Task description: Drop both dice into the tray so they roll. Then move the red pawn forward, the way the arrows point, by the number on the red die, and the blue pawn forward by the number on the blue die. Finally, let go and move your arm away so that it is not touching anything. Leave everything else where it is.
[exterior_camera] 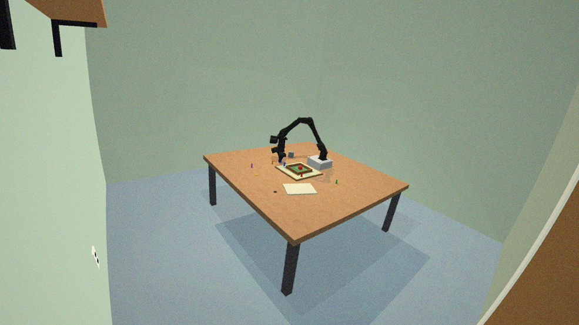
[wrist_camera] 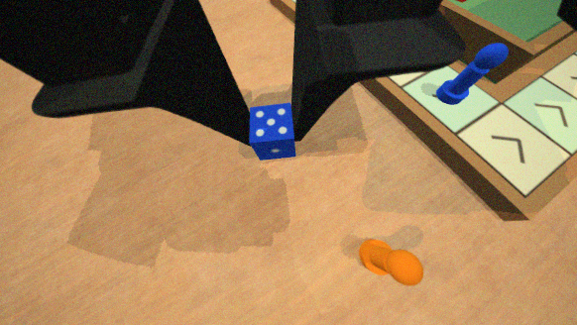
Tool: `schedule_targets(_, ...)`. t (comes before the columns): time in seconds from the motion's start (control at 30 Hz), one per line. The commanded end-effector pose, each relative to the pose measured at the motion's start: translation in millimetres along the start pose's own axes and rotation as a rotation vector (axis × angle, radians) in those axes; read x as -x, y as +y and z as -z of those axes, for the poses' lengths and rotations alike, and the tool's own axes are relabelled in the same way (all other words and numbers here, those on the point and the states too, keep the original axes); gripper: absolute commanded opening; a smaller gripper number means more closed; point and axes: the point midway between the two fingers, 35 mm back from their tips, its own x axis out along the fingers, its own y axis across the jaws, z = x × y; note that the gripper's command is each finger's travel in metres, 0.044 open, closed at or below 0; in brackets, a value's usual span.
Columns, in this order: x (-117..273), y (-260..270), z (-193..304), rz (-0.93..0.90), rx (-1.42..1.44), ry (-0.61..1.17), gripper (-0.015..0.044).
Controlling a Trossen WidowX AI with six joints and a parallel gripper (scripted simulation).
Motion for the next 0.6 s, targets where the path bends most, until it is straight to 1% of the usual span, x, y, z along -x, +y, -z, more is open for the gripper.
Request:
schedule_targets(0.0,4,0,0,0.000,0.002,0.003,0.0000)
schedule_targets(0.47,116,8,1,0.000,0.002,0.003,0.0000)
schedule_targets(0.57,121,8,3,0.000,0.002,0.003,0.0000)
